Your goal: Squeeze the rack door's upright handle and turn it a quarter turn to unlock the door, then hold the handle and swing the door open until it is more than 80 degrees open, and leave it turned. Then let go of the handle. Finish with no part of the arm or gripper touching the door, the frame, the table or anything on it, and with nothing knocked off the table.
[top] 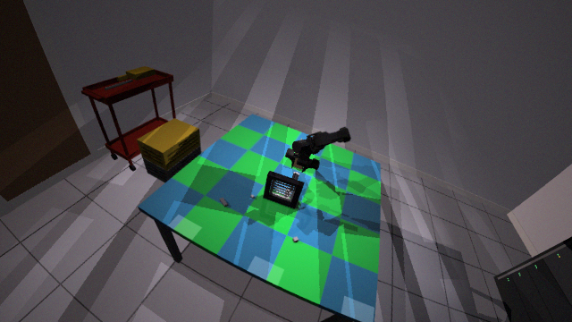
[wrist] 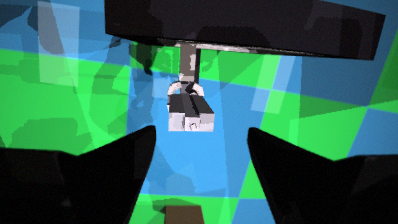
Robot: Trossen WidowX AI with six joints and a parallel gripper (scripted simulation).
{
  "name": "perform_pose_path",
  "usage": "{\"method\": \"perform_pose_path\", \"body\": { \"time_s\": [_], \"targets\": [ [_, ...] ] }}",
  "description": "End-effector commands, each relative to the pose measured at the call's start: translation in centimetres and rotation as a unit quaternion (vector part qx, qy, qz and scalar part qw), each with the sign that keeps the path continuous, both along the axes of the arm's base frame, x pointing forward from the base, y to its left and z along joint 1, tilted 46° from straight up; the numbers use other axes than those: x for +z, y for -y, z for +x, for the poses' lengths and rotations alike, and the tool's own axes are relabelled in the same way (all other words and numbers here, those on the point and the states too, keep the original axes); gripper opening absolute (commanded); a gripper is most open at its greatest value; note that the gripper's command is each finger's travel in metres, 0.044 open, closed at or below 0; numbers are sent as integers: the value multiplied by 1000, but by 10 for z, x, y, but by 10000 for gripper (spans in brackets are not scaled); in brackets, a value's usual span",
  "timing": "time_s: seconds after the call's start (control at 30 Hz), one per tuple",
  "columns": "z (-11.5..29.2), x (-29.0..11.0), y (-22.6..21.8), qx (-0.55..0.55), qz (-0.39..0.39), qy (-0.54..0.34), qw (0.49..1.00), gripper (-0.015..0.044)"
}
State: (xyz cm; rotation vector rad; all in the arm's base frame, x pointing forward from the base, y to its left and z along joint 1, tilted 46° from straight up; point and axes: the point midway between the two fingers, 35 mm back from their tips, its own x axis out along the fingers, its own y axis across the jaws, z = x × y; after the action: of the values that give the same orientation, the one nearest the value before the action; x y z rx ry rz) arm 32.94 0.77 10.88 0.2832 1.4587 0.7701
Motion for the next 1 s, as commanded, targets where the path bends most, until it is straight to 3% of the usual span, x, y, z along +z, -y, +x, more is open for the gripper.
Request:
{"method": "perform_pose_path", "body": {
  "time_s": [0.0,0.97],
  "targets": [
    [-1,-2,-1,4,30,-31,999,285],
    [-5,-29,-27,4,51,-52,997,285]
  ]
}}
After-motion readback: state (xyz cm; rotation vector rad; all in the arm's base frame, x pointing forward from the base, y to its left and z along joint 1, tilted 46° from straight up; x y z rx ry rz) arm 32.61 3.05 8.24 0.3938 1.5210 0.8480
